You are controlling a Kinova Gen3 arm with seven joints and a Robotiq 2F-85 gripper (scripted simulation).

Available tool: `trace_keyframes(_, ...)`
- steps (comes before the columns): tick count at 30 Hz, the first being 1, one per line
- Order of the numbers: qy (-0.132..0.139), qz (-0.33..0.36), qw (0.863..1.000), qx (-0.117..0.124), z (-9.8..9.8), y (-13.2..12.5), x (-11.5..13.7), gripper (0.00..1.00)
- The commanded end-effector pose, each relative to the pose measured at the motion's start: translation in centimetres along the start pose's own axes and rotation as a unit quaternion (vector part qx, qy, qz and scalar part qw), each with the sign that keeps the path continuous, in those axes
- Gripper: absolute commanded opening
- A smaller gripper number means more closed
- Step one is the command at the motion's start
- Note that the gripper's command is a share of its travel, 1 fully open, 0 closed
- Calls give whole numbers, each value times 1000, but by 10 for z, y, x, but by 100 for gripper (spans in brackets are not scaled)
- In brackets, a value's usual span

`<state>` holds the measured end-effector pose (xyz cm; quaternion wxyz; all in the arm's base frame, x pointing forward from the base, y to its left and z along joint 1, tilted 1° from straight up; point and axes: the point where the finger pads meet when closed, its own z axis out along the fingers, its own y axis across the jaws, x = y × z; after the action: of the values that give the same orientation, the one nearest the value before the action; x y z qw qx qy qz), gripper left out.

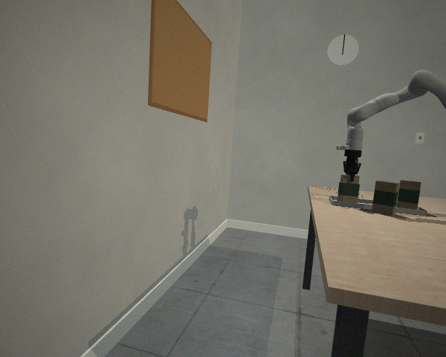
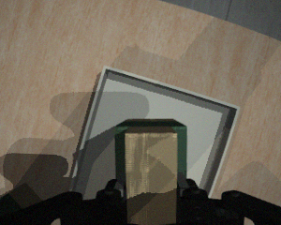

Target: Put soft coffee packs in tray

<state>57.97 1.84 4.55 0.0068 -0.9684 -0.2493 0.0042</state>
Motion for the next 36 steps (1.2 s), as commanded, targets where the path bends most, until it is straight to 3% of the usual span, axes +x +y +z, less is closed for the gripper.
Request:
trace_keyframes(1, 1, 0, 1000, -1, -1, 0, 1, 26)
trace_keyframes(13, 1, 0, 1000, -1, -1, 0, 1, 26)
trace_keyframes(14, 1, 0, 1000, -1, -1, 0, 1, 84)
trace_keyframes(36, 1, 0, 1000, -1, -1, 0, 1, 84)
